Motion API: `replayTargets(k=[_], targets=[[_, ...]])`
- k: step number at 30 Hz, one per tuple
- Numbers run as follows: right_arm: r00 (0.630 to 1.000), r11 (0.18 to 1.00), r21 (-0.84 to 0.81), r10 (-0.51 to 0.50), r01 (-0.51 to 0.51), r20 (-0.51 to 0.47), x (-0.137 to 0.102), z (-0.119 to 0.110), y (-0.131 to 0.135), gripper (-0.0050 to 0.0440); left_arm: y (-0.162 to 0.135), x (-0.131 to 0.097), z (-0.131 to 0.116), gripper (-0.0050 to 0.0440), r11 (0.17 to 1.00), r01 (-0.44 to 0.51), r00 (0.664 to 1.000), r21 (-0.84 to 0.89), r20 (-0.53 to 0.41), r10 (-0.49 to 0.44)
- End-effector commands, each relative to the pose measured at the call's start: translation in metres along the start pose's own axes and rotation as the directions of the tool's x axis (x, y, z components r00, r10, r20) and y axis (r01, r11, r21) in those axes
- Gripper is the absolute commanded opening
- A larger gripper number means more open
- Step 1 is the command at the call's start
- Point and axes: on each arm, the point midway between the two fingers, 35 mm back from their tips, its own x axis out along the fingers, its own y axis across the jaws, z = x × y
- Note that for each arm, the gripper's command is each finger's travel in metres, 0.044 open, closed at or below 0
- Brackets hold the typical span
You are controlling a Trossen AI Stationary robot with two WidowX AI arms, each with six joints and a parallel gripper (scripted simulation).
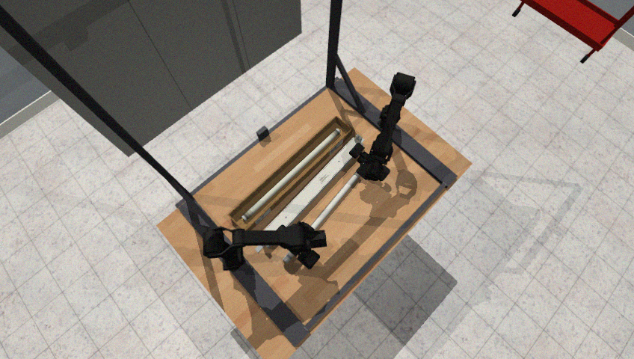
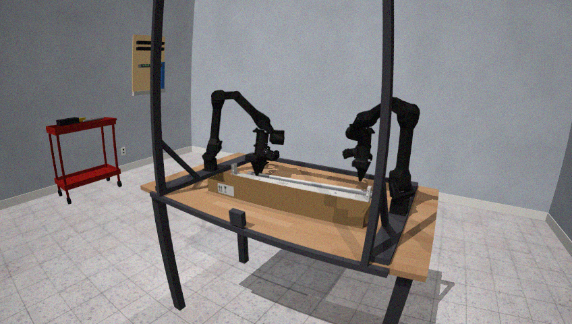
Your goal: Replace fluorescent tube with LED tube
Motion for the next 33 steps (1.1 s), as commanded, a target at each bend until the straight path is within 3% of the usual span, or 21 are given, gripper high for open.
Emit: replayTargets(k=[1, 12, 18, 28, 33], targets=[[0.983, 0.984, 0.004, -0.181, 0.18, 0.026, 0.002, 0.002, 0.01, 0.023, -0.001, -0.003, 0.003, 0.0073, 1.0, 0.001, 1.0, 0.01, 0.018, -0.001], [0.914, 0.915, 0.011, -0.404, 0.404, 0.039, 0.028, -0.002, 0.032, 0.023, -0.001, -0.003, 0.003, 0.0073, 1.0, 0.001, 1.0, 0.01, 0.018, -0.001], [0.916, 0.916, 0.001, -0.401, 0.401, 0.02, 0.051, -0.003, 0.025, 0.023, -0.001, -0.003, 0.003, 0.0073, 1.0, 0.001, 1.0, 0.01, 0.018, -0.001], [0.913, 0.913, 0.005, -0.407, 0.407, 0.032, 0.055, 0.002, 0.018, 0.023, -0.001, -0.003, 0.003, 0.0073, 1.0, 0.001, 1.0, 0.01, 0.018, -0.001], [0.912, 0.913, 0.007, -0.408, 0.408, 0.036, 0.054, 0.001, 0.019, 0.012, -0.002, -0.004, 0.003, 0.0073, 1.0, 0.001, 1.0, 0.01, 0.018, -0.001]])
